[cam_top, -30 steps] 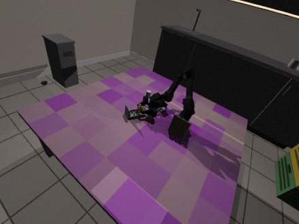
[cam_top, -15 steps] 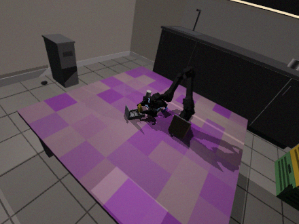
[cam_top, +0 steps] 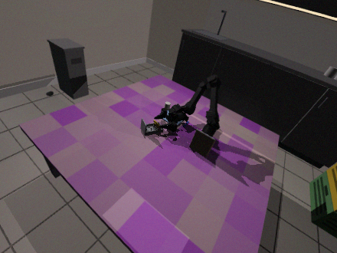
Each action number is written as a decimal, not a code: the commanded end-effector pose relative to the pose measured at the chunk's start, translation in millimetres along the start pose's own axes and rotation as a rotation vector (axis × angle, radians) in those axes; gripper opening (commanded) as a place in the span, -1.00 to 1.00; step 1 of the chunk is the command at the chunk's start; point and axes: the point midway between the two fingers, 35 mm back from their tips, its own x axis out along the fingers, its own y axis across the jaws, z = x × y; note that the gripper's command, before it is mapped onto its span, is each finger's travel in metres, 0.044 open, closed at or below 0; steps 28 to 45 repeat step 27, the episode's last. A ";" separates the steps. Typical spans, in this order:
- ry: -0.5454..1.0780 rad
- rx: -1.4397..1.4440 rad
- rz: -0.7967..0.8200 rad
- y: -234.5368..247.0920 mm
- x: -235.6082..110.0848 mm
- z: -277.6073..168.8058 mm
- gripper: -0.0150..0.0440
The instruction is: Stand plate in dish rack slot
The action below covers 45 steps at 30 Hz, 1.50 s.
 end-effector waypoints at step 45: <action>0.227 0.323 0.089 -2.1 1.0 109.3 0.86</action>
